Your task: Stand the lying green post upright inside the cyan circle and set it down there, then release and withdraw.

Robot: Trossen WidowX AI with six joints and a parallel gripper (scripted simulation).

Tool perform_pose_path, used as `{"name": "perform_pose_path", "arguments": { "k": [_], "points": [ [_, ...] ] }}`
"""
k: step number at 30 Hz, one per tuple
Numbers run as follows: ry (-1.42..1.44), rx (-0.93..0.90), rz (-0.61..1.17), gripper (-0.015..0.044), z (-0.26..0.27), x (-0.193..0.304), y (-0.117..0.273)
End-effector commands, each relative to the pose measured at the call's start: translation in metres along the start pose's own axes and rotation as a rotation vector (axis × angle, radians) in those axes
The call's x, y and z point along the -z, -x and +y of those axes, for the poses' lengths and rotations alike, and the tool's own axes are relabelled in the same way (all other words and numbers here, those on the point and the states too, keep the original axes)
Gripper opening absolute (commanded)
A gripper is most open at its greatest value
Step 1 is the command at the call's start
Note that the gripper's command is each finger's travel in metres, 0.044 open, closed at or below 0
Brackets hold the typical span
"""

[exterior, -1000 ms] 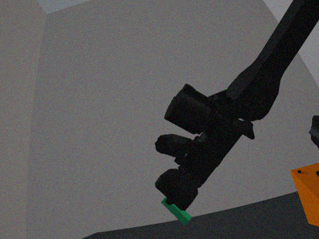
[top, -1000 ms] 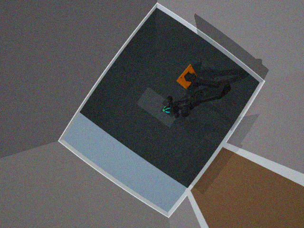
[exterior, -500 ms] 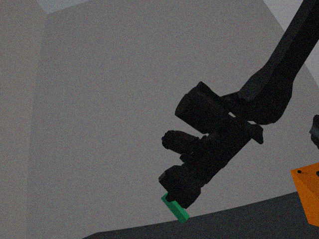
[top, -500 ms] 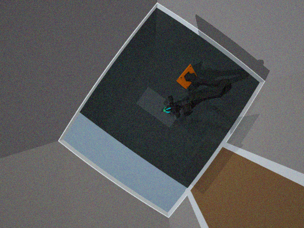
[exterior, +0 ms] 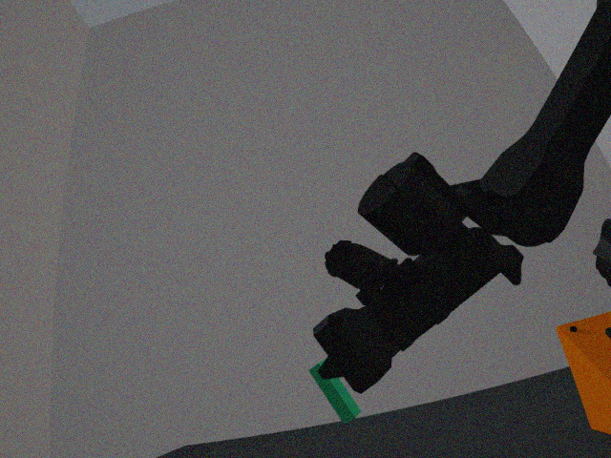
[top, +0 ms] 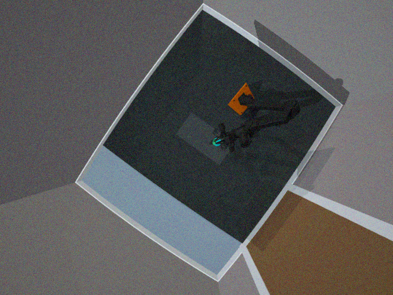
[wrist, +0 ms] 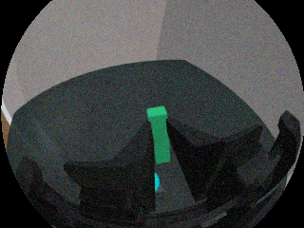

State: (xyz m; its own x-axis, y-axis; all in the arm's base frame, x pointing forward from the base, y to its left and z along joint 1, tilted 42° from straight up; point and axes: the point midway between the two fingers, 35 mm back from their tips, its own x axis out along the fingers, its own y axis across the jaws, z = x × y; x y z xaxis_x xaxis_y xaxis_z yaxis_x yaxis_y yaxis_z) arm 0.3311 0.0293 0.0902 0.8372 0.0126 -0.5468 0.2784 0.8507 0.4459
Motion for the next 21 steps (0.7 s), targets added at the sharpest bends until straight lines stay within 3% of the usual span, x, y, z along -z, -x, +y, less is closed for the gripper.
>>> {"name": "perform_pose_path", "arguments": {
  "k": [1, 21],
  "points": [
    [-0.022, -0.008, -0.038, 0.0023, 0.0, -0.002, 0.005],
    [-0.101, -0.056, -0.165, 0.0023, 0.001, -0.004, 0.02]
  ]
}}
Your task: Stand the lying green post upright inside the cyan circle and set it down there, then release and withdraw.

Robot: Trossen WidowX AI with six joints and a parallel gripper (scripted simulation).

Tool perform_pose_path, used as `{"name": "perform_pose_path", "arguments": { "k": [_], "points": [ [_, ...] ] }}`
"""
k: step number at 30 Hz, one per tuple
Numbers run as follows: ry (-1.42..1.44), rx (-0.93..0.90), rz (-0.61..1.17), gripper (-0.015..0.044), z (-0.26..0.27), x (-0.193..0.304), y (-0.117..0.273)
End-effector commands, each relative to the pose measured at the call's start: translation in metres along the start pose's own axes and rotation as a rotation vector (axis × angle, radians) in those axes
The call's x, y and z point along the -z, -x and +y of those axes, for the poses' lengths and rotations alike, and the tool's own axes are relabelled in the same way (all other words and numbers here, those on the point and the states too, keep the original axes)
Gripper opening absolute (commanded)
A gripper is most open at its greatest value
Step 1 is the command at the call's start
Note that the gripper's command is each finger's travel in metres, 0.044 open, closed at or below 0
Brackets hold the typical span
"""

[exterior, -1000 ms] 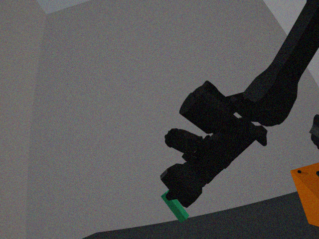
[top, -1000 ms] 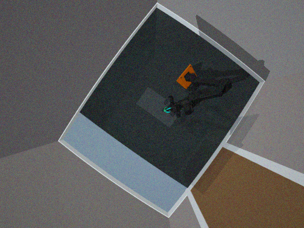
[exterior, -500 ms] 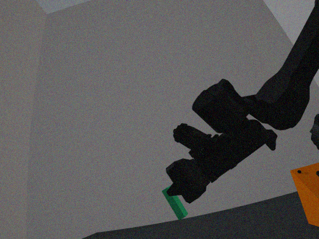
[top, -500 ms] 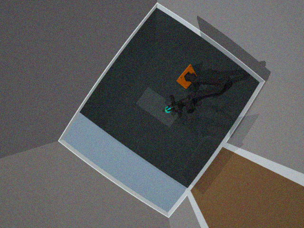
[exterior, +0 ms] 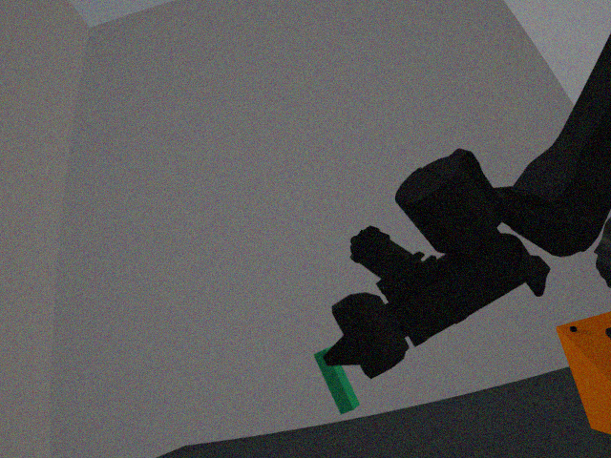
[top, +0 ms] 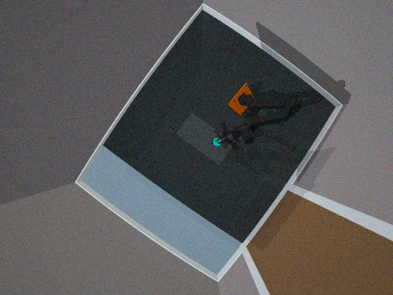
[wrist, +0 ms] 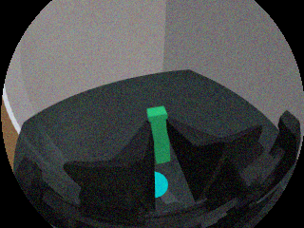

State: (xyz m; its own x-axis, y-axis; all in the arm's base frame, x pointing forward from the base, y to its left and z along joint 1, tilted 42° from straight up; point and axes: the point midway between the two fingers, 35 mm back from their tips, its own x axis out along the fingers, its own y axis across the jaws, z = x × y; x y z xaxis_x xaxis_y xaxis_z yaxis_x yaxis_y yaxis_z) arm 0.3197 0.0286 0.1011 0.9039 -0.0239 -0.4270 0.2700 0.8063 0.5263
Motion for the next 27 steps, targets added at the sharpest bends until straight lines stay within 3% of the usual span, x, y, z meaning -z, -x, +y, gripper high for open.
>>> {"name": "perform_pose_path", "arguments": {
  "k": [1, 27],
  "points": [
    [-0.026, -0.012, -0.037, 0.0023, 0.0, -0.002, 0.005],
    [-0.128, -0.074, -0.165, 0.0023, -0.001, -0.007, 0.025]
  ]
}}
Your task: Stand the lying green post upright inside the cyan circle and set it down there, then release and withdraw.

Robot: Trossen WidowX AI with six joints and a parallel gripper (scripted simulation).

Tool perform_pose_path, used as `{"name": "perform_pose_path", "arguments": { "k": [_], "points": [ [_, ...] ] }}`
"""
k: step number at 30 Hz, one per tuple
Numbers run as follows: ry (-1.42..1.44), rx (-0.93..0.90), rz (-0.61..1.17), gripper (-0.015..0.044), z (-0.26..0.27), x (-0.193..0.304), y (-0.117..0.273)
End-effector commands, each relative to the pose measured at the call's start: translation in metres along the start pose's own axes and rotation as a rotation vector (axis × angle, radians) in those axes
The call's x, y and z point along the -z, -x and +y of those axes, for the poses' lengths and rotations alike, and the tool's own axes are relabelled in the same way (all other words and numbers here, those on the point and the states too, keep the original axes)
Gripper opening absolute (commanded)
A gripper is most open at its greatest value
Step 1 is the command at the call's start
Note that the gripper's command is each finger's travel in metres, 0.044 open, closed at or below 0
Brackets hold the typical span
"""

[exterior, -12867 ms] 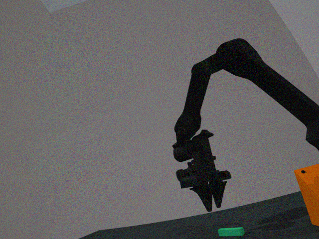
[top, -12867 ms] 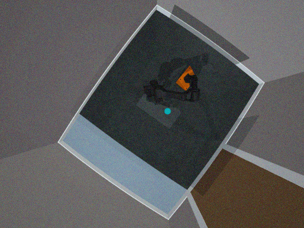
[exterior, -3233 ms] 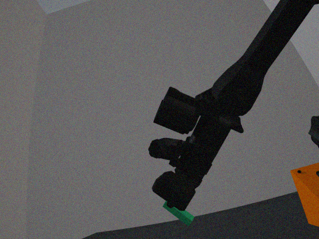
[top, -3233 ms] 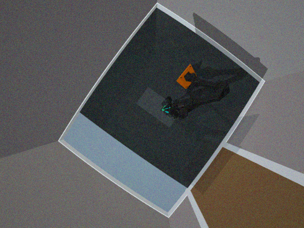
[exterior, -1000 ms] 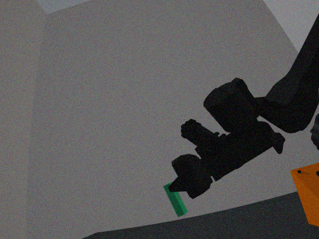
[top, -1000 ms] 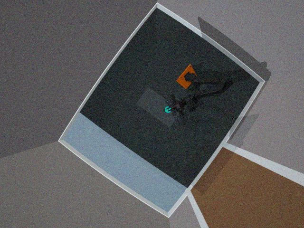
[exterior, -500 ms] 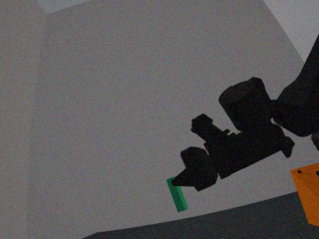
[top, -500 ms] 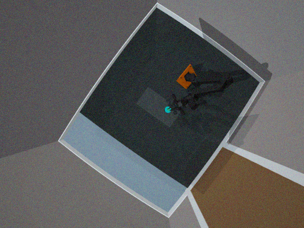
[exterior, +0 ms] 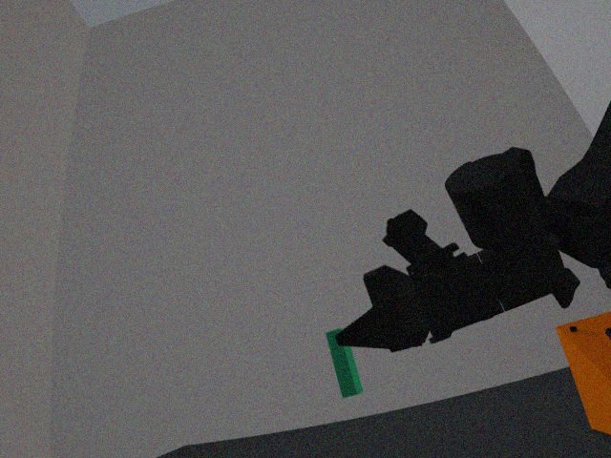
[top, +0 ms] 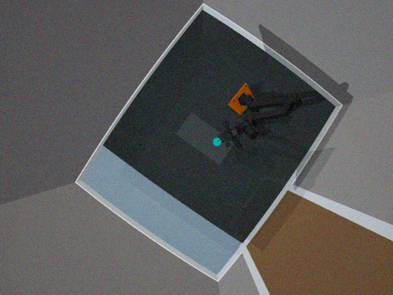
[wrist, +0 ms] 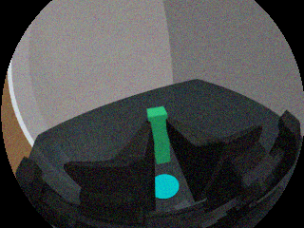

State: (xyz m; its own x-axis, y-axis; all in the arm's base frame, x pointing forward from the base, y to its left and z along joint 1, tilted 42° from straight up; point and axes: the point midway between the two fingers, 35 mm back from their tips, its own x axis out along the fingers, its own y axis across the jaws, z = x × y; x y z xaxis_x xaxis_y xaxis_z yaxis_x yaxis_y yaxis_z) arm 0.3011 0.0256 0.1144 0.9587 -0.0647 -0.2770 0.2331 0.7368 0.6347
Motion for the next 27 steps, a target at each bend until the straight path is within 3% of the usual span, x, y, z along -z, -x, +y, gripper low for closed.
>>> {"name": "perform_pose_path", "arguments": {
  "k": [1, 27],
  "points": [
    [-0.013, -0.004, -0.016, 0.0023, 0.0, -0.002, 0.002],
    [-0.016, -0.001, -0.012, 0.0023, 0.002, 0.02, -0.006]
  ]
}}
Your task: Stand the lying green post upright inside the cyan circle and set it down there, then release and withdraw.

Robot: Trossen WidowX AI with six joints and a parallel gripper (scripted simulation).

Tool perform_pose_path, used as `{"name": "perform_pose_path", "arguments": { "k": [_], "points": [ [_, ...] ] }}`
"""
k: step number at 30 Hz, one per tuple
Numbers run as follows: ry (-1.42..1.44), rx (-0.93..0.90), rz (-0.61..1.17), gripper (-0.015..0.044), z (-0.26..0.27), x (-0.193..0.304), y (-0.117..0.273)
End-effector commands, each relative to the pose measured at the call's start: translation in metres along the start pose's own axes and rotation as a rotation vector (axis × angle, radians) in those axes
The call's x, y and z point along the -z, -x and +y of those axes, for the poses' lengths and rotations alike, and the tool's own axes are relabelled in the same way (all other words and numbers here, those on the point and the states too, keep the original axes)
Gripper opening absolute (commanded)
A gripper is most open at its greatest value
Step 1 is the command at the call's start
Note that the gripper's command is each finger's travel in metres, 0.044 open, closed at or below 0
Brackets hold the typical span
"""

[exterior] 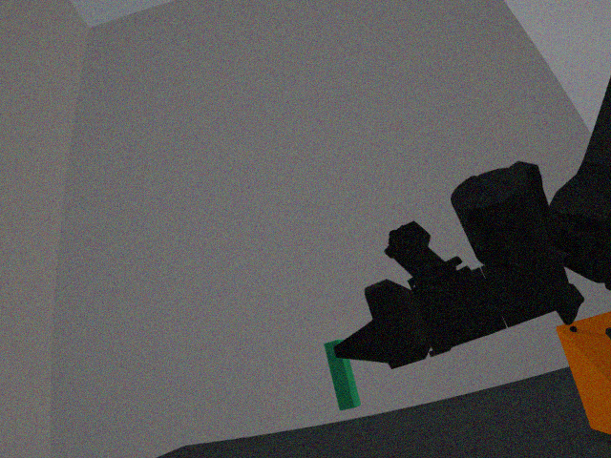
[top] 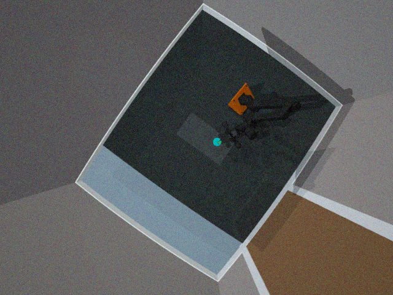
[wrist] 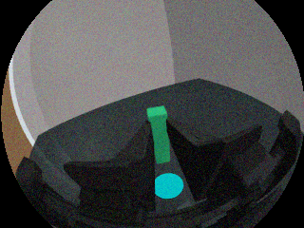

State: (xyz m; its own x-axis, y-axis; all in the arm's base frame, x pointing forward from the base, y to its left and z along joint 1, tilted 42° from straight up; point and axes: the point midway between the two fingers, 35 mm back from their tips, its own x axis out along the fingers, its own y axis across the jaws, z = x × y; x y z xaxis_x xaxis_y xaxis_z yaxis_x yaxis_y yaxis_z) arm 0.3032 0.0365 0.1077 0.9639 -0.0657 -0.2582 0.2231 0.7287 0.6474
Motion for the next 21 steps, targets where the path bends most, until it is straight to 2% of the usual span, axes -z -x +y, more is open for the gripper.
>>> {"name": "perform_pose_path", "arguments": {
  "k": [1, 21],
  "points": [
    [-0.003, 0.012, 0.003, 0.0023, -0.002, 0.01, -0.003],
    [-0.004, 0.013, 0.005, 0.0023, -0.003, 0.05, -0.006]
  ]
}}
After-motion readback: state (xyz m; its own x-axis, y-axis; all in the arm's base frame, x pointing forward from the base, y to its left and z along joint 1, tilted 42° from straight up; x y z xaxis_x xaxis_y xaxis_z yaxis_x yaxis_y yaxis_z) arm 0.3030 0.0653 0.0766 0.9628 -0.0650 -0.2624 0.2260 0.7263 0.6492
